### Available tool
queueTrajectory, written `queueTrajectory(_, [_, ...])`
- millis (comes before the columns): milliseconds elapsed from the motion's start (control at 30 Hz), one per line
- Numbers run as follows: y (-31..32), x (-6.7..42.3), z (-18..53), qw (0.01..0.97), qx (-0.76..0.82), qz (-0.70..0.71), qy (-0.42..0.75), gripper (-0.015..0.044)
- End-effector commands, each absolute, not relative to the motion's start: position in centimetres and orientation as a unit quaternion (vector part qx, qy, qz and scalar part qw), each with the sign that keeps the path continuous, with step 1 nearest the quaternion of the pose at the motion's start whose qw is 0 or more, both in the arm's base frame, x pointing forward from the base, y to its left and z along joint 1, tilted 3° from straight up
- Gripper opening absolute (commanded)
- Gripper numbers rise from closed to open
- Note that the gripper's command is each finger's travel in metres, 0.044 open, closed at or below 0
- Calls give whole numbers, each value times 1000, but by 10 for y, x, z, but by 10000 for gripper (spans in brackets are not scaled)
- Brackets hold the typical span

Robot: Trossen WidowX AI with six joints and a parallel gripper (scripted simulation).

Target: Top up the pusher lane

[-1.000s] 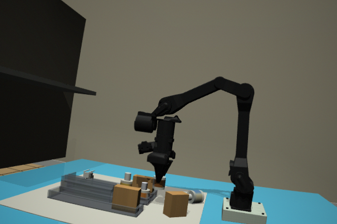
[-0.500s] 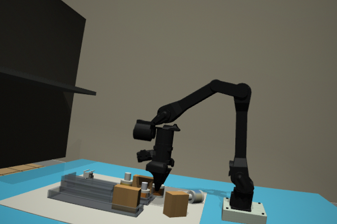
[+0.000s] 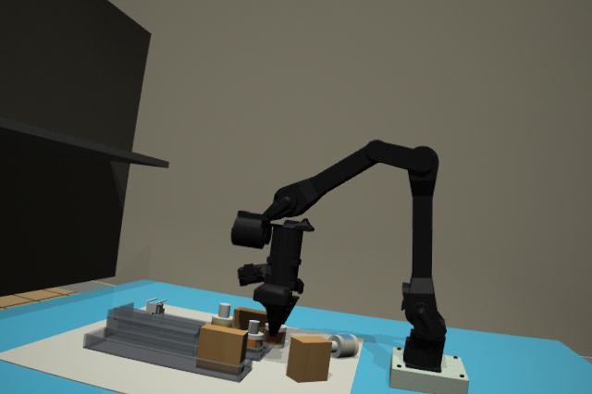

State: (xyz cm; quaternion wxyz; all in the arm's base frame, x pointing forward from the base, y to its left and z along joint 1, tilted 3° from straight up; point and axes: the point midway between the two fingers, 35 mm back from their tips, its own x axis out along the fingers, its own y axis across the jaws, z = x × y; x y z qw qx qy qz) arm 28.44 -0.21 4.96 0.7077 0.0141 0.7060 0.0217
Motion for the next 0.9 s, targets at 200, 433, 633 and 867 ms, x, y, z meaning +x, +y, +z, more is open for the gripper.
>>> queueTrajectory(200, [-1, 289, 50, 709, 17, 22, 705, 0])
queueTrajectory(433, [-1, 292, 50, 709, 17, 22, 705, 0])
queueTrajectory(633, [-1, 295, 50, 709, 17, 22, 705, 0])
queueTrajectory(867, [-1, 298, 50, 709, 17, 22, 705, 0])
